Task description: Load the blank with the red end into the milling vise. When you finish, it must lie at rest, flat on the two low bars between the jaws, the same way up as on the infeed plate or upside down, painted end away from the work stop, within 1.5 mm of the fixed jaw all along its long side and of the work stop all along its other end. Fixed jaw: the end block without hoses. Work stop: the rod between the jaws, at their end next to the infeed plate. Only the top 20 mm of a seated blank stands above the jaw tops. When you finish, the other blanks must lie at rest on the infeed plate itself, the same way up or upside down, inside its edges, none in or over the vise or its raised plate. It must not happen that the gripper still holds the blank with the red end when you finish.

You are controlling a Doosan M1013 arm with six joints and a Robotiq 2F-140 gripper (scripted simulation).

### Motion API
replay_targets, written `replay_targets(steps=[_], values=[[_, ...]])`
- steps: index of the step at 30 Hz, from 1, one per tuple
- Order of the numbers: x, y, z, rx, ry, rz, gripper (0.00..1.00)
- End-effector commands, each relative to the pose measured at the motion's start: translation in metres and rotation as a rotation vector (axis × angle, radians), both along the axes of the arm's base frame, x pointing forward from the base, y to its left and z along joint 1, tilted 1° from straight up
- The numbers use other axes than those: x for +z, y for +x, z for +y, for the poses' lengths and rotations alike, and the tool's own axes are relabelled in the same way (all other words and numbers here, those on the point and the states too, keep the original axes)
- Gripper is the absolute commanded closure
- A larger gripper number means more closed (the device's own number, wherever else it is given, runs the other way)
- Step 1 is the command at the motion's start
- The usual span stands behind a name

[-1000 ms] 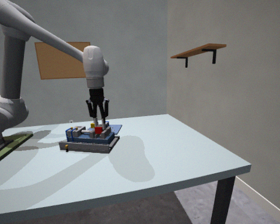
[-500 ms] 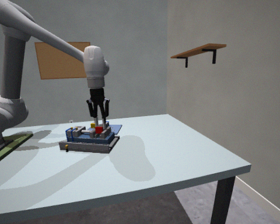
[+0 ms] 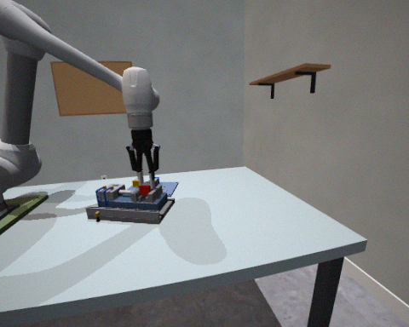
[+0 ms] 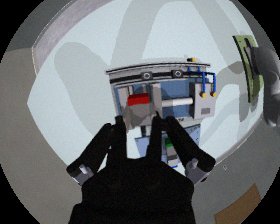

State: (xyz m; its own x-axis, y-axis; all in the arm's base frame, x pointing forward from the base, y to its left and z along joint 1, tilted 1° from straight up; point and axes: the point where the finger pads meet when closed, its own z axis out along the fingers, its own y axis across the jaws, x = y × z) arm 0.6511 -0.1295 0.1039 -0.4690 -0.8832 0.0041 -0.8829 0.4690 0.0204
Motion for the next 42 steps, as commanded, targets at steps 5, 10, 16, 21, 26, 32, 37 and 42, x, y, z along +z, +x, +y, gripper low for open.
replay_targets(steps=[5,10,16,21,26,32,37,42], values=[[-0.0004,-0.0001,0.0,0.0,0.0,0.0,1.0],[-0.0009,-0.0001,0.0,0.0,0.0,0.0,1.0],[-0.0013,-0.0002,0.0,0.0,0.0,0.0,1.0],[-0.0015,-0.0002,0.0,0.0,0.0,0.0,1.0],[-0.0019,-0.0002,0.0,0.0,0.0,0.0,1.0],[-0.0022,-0.0002,0.0,0.0,0.0,0.0,1.0],[-0.002,-0.0001,-0.0001,0.0,0.0,0.0,0.0],[-0.002,-0.0001,-0.0001,0.0,0.0,0.0,0.0]])
